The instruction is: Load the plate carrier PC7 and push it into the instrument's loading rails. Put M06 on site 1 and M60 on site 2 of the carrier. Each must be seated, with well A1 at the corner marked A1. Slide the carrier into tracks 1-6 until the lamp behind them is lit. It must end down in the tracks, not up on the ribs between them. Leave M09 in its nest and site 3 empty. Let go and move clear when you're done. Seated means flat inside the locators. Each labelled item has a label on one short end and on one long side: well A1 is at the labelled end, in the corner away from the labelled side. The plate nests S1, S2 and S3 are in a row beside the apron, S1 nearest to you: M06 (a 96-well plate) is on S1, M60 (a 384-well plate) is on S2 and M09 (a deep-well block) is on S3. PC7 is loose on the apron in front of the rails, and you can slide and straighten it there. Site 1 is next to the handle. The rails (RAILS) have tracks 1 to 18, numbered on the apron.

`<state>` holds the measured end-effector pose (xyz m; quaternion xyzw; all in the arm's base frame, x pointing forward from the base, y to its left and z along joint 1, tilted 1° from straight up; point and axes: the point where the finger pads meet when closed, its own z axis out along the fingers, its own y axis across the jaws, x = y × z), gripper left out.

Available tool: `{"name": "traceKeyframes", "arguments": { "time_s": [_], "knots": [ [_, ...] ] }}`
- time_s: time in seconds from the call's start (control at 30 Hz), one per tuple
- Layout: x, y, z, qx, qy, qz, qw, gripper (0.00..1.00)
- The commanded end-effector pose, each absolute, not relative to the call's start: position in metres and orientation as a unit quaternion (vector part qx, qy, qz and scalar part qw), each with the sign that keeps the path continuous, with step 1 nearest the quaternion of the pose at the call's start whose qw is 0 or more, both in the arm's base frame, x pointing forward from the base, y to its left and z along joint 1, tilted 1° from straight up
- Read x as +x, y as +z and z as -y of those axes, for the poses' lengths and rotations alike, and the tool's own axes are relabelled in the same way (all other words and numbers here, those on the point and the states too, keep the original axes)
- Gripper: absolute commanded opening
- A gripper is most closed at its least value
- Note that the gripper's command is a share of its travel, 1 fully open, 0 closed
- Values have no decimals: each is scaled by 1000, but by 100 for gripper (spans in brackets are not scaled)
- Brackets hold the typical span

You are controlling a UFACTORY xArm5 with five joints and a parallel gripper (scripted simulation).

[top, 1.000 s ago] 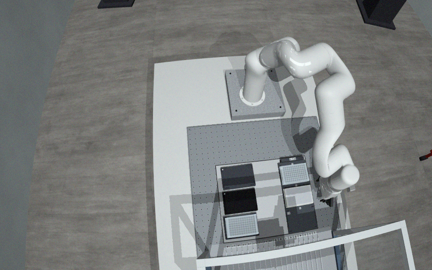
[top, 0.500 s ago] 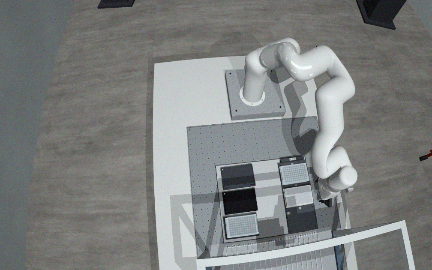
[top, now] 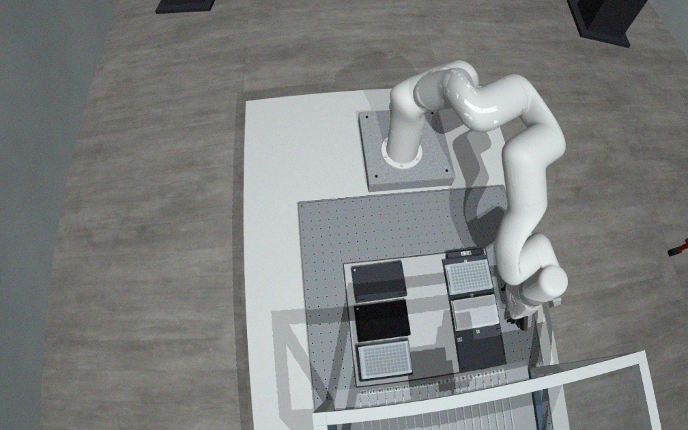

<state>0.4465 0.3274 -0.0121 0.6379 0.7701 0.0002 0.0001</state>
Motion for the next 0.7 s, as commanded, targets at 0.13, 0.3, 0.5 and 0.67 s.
{"name": "traceKeyframes", "arguments": {
  "time_s": [0.13, 0.3, 0.5, 0.67],
  "knots": [
    [448, -16, -328, 638, 2, -770, 1, 100],
    [448, -19, -328, 638, 2, -770, 1, 100],
    [448, -22, -328, 638, 2, -770, 1, 100],
    [448, -24, -328, 638, 2, -770, 1, 100]
  ]
}}
